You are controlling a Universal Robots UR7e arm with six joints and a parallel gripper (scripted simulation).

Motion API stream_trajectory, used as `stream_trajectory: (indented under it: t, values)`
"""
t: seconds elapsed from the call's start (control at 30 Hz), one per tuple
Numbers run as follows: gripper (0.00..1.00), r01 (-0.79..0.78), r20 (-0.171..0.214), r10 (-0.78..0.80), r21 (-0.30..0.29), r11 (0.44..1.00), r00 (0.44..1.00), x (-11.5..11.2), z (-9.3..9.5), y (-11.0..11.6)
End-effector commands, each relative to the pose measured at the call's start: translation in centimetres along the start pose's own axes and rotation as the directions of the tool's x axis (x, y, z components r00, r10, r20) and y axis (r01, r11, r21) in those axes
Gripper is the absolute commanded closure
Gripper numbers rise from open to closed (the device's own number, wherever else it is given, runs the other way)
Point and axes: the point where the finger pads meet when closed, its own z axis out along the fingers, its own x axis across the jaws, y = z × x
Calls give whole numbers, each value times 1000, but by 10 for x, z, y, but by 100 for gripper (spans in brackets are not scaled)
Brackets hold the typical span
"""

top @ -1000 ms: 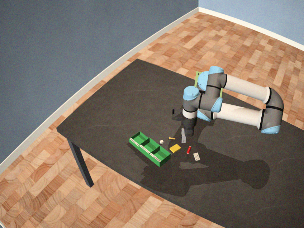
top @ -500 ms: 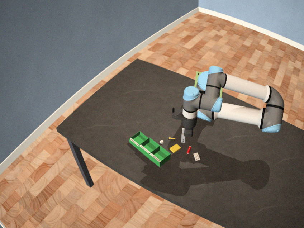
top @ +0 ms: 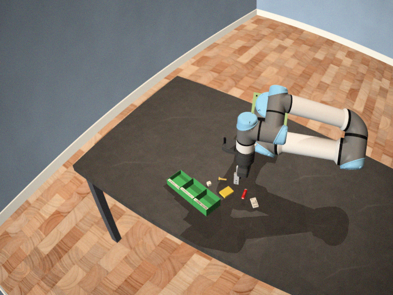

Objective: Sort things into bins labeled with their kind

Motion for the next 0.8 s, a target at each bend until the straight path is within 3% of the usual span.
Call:
stream_trajectory:
  t: [0.0,0.77]
  values:
    - [40,-136,-51,137,16,991,989,1,1,0]
    - [40,-376,-38,377,25,926,925,3,2,4]
